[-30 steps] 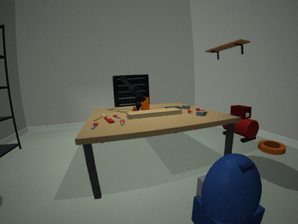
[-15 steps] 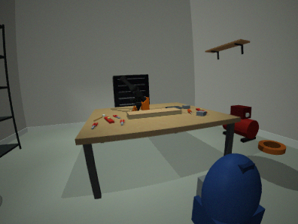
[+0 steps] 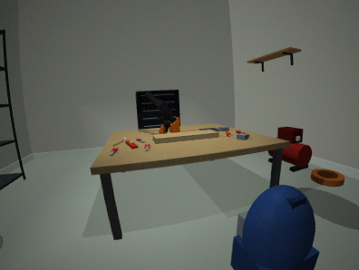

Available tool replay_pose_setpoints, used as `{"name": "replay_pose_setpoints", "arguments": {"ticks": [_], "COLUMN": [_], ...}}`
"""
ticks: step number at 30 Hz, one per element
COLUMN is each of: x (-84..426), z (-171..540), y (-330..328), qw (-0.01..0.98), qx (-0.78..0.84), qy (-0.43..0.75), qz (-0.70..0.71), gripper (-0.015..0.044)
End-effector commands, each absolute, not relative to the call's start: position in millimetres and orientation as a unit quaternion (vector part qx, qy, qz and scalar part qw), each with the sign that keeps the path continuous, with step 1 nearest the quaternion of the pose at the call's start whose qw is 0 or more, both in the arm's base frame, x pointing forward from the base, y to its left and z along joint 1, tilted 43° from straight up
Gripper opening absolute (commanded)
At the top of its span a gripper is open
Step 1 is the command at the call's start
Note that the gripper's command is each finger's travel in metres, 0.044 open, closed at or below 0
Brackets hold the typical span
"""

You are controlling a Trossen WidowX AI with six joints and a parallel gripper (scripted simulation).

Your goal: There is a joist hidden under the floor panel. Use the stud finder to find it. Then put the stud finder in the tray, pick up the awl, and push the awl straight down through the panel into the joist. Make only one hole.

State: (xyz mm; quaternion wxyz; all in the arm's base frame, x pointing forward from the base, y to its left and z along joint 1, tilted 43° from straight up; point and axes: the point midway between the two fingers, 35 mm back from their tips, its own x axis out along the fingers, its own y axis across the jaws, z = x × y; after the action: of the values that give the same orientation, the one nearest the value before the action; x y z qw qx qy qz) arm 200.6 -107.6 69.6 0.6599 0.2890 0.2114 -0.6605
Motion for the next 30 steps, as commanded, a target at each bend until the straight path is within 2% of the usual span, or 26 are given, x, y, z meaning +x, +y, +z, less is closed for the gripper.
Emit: {"name": "replay_pose_setpoints", "arguments": {"ticks": [1, 30], "x": [203, 199], "z": [76, 97], "y": [-104, -87], "qw": [0.661, 0.656], "qx": [0.294, 0.302], "qy": [0.206, 0.218], "qz": [-0.659, -0.656], "gripper": [0.0000, 0.0000]}}
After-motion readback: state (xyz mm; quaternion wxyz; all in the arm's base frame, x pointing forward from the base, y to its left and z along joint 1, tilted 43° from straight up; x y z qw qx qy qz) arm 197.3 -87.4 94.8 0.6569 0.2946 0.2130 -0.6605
